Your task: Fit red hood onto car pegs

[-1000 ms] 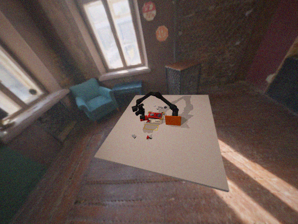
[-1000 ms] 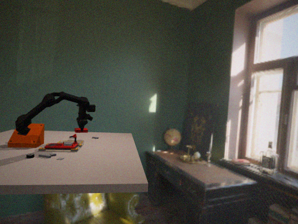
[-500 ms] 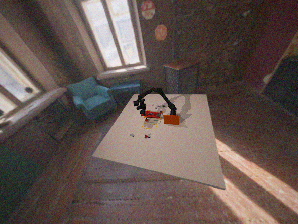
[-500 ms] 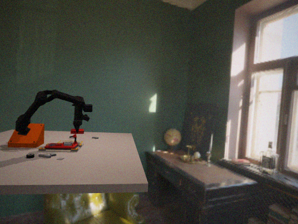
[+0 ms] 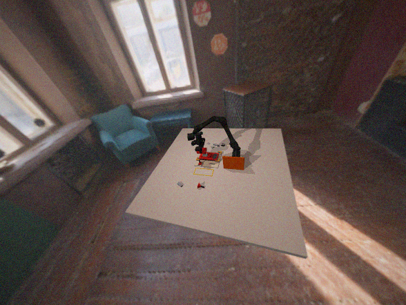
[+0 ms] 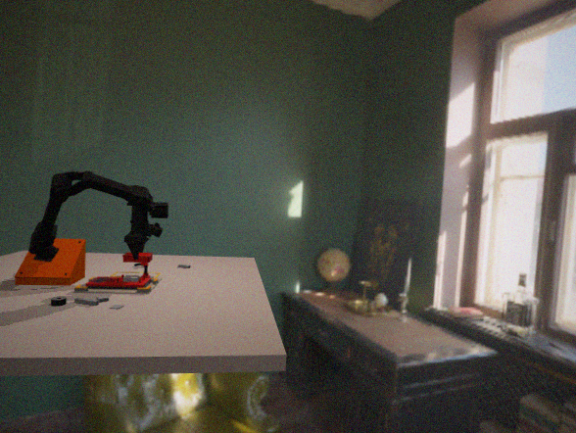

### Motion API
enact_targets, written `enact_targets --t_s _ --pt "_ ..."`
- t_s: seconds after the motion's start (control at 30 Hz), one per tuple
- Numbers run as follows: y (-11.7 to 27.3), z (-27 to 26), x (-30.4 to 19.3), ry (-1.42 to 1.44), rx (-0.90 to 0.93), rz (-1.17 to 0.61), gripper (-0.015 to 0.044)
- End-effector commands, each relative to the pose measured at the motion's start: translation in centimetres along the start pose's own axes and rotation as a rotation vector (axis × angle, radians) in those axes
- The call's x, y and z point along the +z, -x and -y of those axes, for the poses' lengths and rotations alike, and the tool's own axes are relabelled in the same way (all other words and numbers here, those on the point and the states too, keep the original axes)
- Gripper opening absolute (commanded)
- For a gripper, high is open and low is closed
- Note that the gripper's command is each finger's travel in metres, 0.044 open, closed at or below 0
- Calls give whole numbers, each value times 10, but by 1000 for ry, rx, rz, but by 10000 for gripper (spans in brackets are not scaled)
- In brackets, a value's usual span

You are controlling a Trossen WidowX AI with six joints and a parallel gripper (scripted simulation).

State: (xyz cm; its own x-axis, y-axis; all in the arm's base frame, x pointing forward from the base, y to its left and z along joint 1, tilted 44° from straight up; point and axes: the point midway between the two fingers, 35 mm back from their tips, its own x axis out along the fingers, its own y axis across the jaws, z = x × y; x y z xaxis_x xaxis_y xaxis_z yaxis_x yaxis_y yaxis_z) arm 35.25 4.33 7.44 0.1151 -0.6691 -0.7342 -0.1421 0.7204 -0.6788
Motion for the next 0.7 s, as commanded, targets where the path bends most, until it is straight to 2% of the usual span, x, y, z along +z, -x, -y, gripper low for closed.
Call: enact_targets --t_s 0.0,0.33,0.67 --pt "-1 19 -12 -57 -11 7 0" --pt "-8 22 -15 -72 -14 8 0" --pt "-49 25 -16 -72 -16 8 0"
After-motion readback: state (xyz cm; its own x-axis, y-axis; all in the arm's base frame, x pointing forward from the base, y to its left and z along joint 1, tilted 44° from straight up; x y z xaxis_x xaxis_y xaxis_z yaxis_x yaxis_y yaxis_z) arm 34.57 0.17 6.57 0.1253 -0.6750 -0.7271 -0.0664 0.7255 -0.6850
